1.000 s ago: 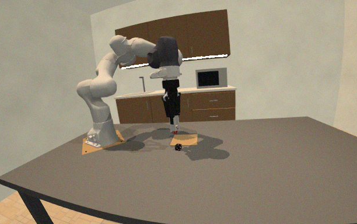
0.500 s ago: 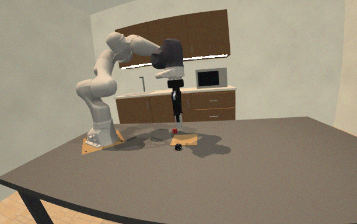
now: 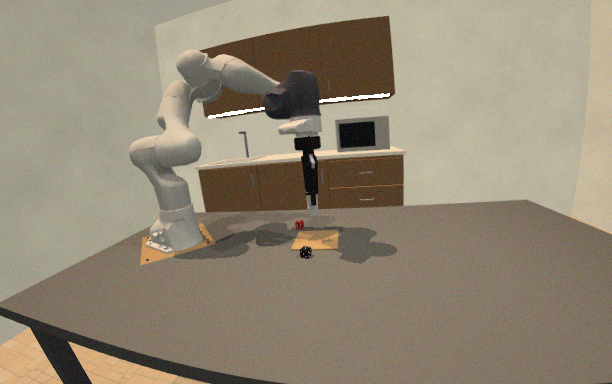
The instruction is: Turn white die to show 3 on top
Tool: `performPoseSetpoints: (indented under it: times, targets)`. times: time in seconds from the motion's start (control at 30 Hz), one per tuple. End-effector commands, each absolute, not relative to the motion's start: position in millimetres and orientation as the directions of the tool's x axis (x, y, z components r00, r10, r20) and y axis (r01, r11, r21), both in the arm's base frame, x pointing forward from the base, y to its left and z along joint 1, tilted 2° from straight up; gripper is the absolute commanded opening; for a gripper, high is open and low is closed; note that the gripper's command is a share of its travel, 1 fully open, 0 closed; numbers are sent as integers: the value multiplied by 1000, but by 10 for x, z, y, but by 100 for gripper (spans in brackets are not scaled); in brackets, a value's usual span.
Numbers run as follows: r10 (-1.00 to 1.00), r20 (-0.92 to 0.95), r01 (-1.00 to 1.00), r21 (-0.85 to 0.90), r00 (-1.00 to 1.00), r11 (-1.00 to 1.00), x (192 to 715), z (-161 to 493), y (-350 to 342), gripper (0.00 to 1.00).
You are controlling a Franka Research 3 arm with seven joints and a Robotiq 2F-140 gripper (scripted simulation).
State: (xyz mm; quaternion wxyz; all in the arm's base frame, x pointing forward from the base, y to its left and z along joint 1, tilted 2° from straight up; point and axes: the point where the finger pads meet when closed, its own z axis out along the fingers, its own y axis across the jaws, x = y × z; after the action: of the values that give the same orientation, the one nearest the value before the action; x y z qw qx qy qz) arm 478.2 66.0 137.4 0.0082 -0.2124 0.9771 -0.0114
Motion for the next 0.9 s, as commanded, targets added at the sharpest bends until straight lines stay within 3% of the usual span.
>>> performPoseSetpoints:
  times: [0.0, 0.27, 0.5, 0.63, 0.87]
  targets:
    - [-563, -11, -562, -42, -827, 826, 4833, 1382, 762, 13]
    - [-630, -10, -630, -31, -776, 776, 4824, 1363, 876, 13]
    - [-661, -66, -664, 112, -748, 740, 4586, 1230, 982, 13]
    - [-669, -189, -695, 248, -718, 675, 4383, 1141, 1136, 13]
    - [-645, -318, -719, 314, -695, 620, 4297, 1120, 1254, 13]
